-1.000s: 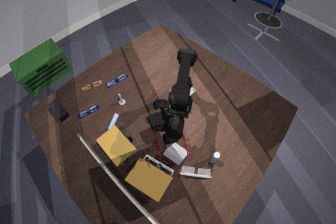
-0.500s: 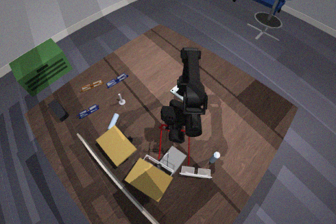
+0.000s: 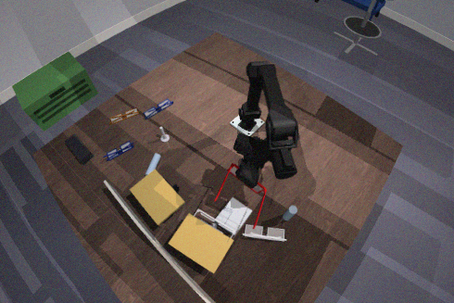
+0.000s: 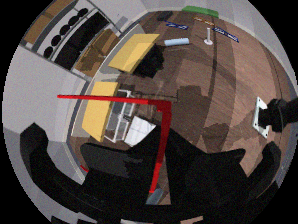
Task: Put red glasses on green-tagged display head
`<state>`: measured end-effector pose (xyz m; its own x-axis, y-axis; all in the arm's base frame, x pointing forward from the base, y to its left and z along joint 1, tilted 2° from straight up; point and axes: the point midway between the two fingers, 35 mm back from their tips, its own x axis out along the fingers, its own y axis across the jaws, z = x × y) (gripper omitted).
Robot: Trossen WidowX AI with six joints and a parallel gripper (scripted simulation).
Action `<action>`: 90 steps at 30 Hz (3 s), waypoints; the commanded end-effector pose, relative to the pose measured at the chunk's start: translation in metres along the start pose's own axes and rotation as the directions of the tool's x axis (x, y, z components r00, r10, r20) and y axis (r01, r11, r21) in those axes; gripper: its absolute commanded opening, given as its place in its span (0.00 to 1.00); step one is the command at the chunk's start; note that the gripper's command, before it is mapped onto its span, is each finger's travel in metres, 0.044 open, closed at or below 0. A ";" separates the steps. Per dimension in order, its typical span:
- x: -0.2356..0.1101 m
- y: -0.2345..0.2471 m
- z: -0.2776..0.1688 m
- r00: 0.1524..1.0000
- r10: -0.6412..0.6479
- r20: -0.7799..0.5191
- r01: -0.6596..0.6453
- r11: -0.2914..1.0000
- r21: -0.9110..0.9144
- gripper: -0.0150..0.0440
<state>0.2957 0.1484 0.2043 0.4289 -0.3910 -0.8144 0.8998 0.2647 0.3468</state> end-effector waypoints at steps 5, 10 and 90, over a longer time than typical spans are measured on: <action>-0.014 -0.007 -0.010 0.998 0.060 0.006 -0.060 0.979 0.193 0.25; -0.024 -0.012 -0.018 0.995 0.100 0.005 -0.096 0.941 0.323 0.25; 0.066 -0.052 0.075 0.945 -0.286 -0.160 0.327 0.859 0.394 0.25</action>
<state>0.2851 0.0508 0.1715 0.1601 -0.3210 -0.9335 0.9364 -0.2498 0.2465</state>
